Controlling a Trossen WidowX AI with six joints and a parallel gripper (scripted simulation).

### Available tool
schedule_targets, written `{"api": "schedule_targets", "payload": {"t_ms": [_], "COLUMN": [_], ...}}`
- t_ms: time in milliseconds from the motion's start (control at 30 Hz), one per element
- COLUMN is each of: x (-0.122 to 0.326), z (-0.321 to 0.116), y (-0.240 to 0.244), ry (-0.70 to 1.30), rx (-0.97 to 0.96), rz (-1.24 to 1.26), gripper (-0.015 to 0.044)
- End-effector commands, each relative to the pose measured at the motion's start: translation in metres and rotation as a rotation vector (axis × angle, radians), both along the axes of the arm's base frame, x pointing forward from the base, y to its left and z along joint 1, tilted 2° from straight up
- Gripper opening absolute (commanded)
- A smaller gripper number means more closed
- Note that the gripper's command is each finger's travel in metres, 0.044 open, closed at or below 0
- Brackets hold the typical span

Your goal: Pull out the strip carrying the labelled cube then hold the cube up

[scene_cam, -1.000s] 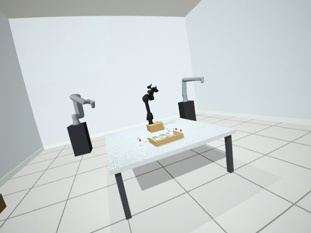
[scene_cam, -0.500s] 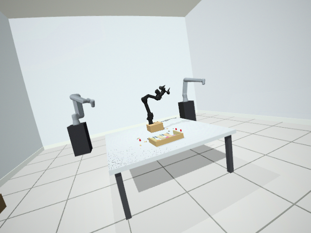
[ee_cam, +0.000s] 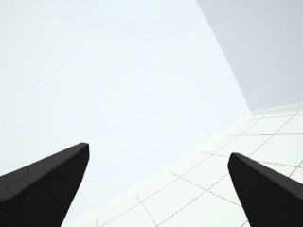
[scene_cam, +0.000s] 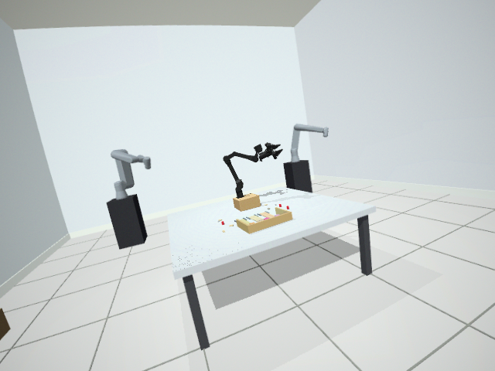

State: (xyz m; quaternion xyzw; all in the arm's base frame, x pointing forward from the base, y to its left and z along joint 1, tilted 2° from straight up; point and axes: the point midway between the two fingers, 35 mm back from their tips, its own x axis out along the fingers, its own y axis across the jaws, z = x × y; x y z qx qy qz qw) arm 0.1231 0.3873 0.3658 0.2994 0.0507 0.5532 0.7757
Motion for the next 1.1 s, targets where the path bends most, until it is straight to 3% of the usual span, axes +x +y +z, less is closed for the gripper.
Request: {"api": "schedule_targets", "payload": {"t_ms": [0, 267, 500, 867, 1067], "x": [0.063, 0.157, 0.205, 0.203, 0.196], "z": [-0.032, -0.093, -0.147, -0.227, -0.237], "y": [-0.030, -0.114, -0.212, -0.372, -0.390], "ry": [-0.030, -0.010, 0.080, 0.356, 0.402], "rx": [-0.147, -0.423, -0.660, -0.981, -1.014], "rz": [-0.174, -0.475, -0.699, -0.958, -0.982], "gripper": [0.0400, 0.0400, 0.0400, 0.0400, 0.0400]}}
